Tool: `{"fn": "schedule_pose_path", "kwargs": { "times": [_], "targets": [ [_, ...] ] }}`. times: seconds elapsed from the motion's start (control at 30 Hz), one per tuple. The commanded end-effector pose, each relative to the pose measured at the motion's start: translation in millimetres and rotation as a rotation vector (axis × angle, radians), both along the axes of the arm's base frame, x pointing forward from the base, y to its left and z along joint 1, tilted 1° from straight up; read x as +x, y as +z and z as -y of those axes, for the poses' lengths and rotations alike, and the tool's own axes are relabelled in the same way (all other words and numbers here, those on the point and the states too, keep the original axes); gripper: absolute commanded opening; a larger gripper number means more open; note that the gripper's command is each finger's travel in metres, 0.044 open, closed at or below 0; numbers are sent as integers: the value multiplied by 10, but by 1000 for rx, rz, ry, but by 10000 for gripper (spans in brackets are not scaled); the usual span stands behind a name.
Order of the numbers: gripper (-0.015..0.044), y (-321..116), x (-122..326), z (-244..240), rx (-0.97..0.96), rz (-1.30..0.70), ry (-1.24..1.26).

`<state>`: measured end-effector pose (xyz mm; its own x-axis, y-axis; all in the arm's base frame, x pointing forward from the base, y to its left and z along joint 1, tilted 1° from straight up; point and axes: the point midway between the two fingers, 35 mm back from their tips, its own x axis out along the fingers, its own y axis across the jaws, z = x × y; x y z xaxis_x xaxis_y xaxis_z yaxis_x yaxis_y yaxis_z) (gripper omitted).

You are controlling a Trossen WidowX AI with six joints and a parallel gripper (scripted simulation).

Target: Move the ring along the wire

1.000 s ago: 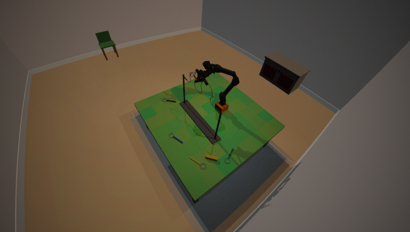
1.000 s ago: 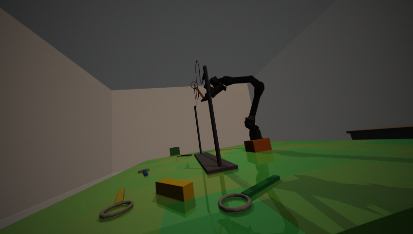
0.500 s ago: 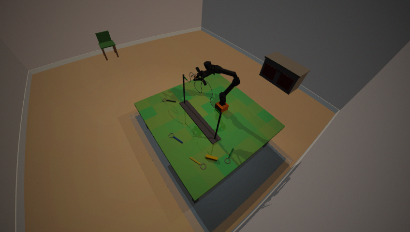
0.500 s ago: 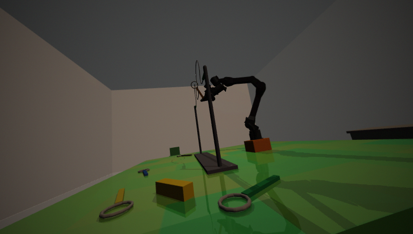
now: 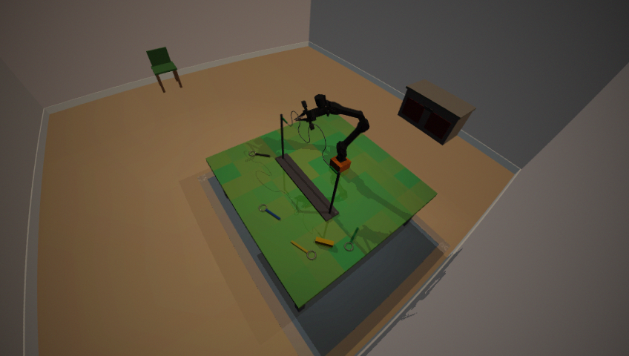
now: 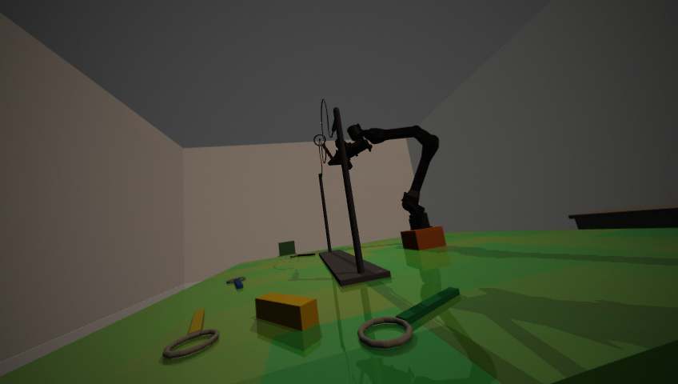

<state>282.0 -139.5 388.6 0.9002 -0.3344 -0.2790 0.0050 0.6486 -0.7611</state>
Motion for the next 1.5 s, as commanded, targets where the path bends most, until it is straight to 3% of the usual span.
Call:
{"fn": "schedule_pose_path", "kwargs": {
  "times": [0.0,1.47],
  "targets": [
    [-150,65,-19,27,-97,12,-5],
    [-150,563,-28,130,-962,65,-28]
  ]
}}
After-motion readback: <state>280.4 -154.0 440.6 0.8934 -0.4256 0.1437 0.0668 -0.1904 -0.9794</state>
